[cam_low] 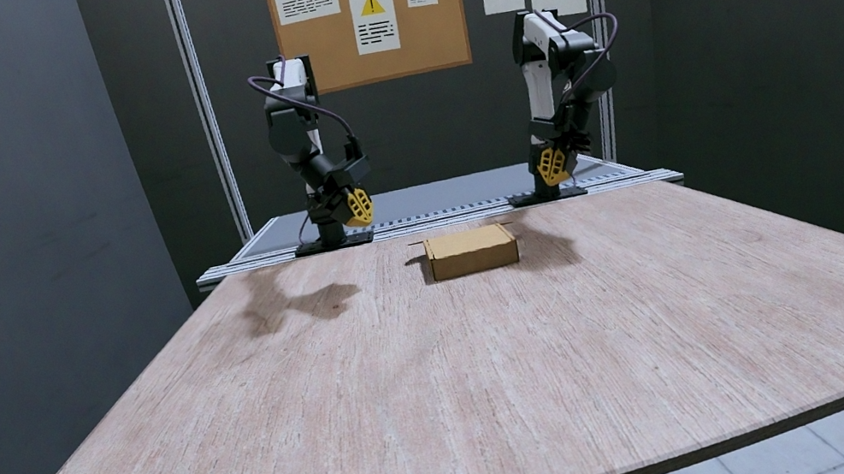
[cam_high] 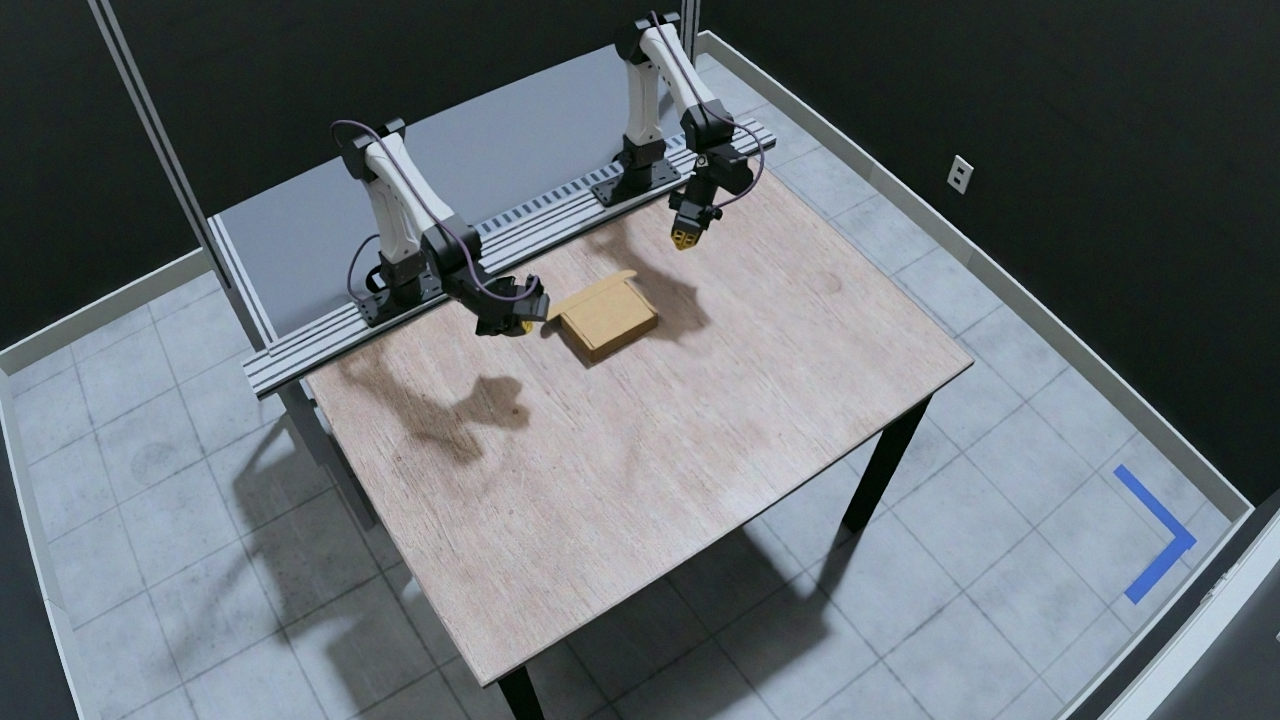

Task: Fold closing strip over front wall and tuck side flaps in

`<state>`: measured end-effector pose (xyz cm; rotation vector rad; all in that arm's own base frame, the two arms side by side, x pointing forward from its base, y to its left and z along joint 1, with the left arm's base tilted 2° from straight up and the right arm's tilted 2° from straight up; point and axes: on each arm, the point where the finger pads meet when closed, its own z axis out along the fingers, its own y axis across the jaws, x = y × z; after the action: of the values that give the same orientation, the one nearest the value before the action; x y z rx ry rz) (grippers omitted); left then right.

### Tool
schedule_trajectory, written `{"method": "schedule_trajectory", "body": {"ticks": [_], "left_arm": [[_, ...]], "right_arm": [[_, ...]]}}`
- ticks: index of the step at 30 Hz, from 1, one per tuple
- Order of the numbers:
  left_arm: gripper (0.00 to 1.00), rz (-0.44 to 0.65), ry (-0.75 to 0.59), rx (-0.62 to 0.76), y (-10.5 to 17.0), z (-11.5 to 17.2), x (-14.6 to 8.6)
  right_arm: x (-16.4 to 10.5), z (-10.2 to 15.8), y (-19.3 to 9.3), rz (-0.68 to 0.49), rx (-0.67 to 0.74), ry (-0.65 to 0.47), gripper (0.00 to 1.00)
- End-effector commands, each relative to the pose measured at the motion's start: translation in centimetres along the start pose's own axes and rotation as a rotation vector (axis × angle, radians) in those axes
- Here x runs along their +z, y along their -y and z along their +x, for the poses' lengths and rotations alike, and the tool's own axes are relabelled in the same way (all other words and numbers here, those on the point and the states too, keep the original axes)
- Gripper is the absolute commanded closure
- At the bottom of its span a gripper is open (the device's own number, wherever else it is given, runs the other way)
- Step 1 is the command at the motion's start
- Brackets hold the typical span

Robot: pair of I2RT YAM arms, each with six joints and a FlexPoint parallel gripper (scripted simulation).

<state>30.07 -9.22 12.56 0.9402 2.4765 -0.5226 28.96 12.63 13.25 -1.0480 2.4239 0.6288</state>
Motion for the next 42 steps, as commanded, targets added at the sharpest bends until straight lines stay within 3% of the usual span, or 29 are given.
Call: {"method": "schedule_trajectory", "body": {"ticks": [1, 42], "left_arm": [[1.00, 0.055, 0.043, 0.076, 0.2, -0.2, 0.5], [1.00, 0.331, 0.350, 0.580, 0.0, -1.0, -0.3]], "right_arm": [[0.4, 0.0, 0.2, -0.048, -0.071, 0.043, 1.00], [-0.4, -0.8, 0.3, -0.324, -0.580, 0.340, 1.00]]}}
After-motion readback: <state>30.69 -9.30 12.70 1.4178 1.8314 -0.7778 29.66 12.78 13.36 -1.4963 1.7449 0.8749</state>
